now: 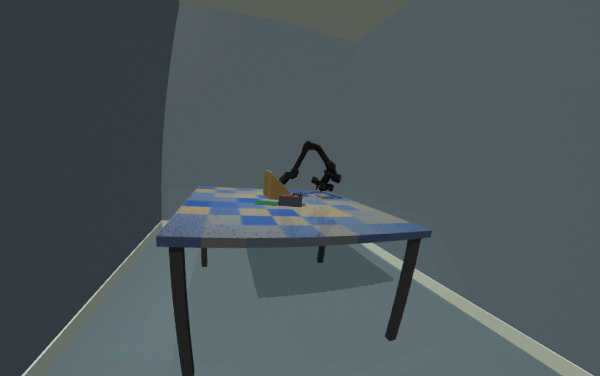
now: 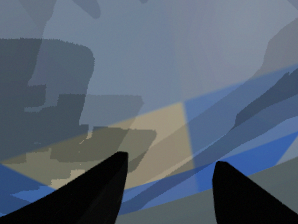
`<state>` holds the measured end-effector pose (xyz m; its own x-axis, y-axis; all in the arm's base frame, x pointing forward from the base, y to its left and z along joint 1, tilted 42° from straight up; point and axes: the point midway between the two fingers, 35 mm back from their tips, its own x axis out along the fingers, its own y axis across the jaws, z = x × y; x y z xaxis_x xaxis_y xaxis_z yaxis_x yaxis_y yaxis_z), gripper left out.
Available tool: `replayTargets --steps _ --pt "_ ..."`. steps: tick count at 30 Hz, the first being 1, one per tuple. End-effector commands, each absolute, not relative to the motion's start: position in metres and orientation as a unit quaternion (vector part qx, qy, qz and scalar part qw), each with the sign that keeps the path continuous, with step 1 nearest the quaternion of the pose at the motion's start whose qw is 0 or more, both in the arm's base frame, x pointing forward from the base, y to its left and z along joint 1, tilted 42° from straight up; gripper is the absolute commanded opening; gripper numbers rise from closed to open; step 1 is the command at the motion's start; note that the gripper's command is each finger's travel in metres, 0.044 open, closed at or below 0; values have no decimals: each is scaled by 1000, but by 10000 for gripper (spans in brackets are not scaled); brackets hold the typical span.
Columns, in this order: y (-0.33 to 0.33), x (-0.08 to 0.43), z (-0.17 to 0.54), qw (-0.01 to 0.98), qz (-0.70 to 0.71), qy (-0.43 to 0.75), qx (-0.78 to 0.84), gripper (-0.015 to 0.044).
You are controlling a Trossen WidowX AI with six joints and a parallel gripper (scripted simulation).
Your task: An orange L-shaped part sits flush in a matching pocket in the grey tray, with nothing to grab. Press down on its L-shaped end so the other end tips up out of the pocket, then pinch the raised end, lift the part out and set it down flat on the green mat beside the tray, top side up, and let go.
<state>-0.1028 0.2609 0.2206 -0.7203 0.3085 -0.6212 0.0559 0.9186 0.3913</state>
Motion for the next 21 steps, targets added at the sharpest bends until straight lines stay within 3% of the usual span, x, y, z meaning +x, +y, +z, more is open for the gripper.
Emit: replayTargets --steps 1,10,21 --pt "276 -51 204 398 188 888 134 180" --pt "270 75 166 474 202 835 192 180" --pt "191 196 126 542 204 780 238 180"
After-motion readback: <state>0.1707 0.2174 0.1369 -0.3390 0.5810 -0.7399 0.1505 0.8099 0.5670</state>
